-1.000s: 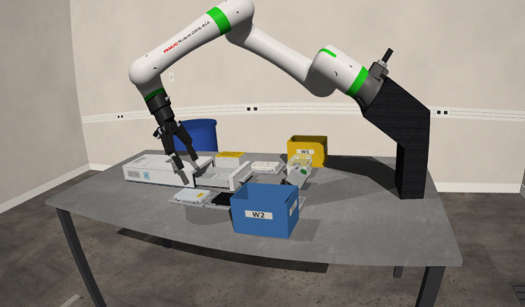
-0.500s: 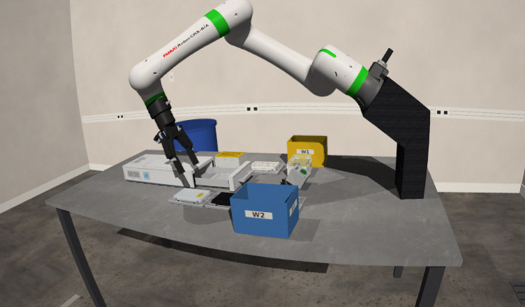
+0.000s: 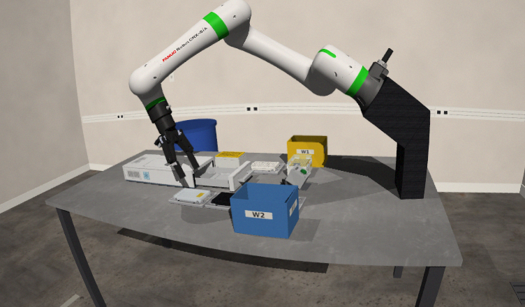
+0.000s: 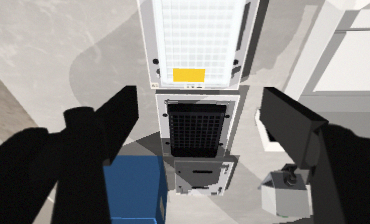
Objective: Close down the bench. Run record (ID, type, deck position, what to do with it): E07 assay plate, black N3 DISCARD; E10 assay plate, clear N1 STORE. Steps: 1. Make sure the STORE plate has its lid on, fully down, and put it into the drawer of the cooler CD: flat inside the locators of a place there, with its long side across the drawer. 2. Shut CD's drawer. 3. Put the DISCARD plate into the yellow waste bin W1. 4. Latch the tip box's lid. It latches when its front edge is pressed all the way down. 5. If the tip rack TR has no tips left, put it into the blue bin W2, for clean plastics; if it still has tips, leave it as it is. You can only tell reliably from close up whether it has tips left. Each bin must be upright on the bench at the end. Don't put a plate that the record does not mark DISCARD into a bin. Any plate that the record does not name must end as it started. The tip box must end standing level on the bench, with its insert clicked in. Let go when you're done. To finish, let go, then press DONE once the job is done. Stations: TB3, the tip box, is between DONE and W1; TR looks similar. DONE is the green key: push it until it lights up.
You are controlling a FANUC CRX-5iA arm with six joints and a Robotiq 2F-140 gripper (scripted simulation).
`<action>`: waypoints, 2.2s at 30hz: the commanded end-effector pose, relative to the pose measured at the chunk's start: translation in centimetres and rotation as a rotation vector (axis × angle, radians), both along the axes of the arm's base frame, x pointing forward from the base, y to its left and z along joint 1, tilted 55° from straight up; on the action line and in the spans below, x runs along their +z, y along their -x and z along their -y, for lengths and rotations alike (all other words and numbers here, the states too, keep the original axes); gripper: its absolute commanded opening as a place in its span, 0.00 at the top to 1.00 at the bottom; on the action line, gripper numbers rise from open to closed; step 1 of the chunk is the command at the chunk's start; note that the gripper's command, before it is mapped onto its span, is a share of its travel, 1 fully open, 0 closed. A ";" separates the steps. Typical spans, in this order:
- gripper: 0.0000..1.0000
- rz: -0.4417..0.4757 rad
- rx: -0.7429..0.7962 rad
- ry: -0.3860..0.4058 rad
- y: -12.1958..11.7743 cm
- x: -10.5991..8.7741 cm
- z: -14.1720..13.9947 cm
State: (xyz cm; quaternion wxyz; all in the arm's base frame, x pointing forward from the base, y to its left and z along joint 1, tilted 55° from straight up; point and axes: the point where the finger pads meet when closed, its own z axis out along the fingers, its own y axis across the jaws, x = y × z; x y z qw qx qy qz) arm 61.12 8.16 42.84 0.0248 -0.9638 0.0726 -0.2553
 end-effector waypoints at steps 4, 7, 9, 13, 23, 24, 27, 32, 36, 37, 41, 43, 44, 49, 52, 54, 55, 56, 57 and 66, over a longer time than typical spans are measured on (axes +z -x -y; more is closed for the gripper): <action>0.30 0.002 0.000 0.000 -0.5 -0.2 0.0; 0.30 0.002 0.000 0.000 -0.7 -0.4 0.1; 0.30 0.002 0.000 0.000 -0.9 -0.6 0.1; 0.30 0.002 0.000 0.000 -1.3 -0.9 0.1; 0.30 0.002 0.000 0.000 -2.2 -1.5 0.2; 0.30 0.002 0.000 0.000 -2.3 -1.6 0.2; 0.30 0.002 0.000 0.000 -2.6 -1.8 0.2; 0.30 0.002 0.000 0.000 -3.2 -2.2 0.2; 0.30 0.002 0.000 0.000 -3.6 -2.5 0.2; 0.30 0.002 0.000 0.000 -3.7 -2.6 0.3; 0.30 0.002 0.000 0.000 -3.9 -2.7 0.3; 0.30 0.002 0.000 0.000 -4.2 -2.9 0.3; 0.30 0.002 0.000 0.000 -4.3 -2.9 0.3; 0.30 0.002 0.000 0.000 -4.8 -3.3 0.3; 0.30 0.002 0.000 0.000 -5.1 -3.6 0.3; 0.30 0.002 0.000 0.000 -5.4 -3.7 0.4; 0.30 0.002 0.000 0.000 -5.4 -3.7 0.4; 0.30 0.002 0.000 0.000 -5.4 -3.7 0.4; 0.30 0.002 0.000 0.000 -5.5 -3.8 0.4; 0.30 0.002 0.000 0.000 -6.0 -4.2 0.4</action>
